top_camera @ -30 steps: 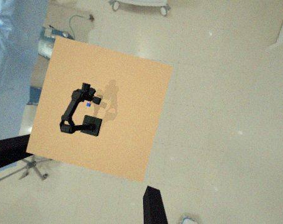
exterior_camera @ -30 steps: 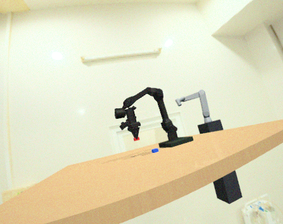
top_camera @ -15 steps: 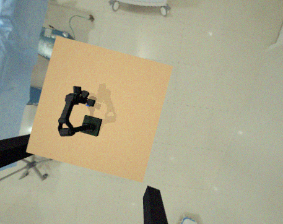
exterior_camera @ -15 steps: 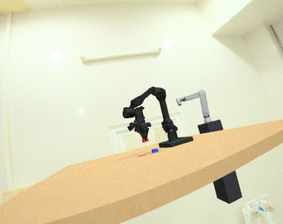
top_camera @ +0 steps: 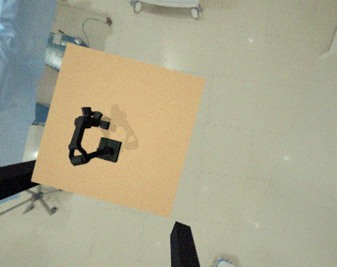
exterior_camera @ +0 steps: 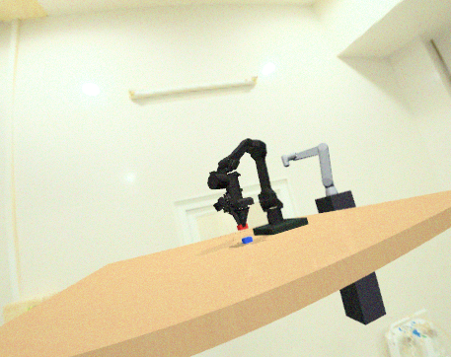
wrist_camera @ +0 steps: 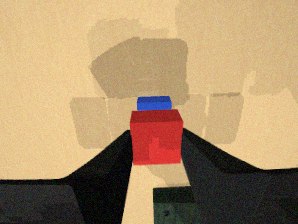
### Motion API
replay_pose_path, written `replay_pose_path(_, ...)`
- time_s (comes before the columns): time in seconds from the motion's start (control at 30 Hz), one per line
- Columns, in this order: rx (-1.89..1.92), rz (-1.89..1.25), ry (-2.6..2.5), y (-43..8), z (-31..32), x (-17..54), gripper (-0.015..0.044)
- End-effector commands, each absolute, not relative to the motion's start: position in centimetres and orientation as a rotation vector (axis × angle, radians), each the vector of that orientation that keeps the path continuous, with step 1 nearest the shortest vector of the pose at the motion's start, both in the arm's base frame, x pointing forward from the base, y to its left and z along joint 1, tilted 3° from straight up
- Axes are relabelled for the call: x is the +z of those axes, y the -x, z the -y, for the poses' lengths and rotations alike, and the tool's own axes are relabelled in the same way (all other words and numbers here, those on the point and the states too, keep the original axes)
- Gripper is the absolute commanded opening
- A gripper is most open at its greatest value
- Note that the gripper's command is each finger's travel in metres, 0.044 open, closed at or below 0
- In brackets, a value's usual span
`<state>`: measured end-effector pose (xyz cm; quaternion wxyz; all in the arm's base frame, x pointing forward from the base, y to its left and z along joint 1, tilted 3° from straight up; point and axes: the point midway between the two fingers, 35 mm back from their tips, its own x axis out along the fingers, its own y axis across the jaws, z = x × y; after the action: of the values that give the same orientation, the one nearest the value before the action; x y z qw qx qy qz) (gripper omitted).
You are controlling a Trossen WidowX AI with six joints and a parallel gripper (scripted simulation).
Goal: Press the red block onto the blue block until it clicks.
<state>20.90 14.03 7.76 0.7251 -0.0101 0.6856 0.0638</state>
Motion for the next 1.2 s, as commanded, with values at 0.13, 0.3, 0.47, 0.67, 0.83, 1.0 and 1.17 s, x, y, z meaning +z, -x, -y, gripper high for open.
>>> replay_pose_path(0.13, 0.13, -1.525, 0.029, -20.6, -14.0, 6.2, 0.0)
replay_pose_path(0.3, 0.13, -1.525, 0.029, -20.5, -14.1, 5.5, 0.0)
replay_pose_path(0.47, 0.13, -1.525, 0.029, -20.5, -14.1, 4.8, 0.0)
replay_pose_path(0.67, 0.13, -1.525, 0.029, -20.5, -14.1, 4.7, 0.0)
replay_pose_path(0.83, 0.13, -1.525, 0.029, -20.5, -14.1, 4.6, 0.0)
replay_pose_path(1.0, 0.13, -1.525, 0.029, -20.5, -14.2, 4.4, 0.0)
replay_pose_path(1.17, 0.13, -1.525, 0.029, -20.5, -14.2, 4.4, 0.0)
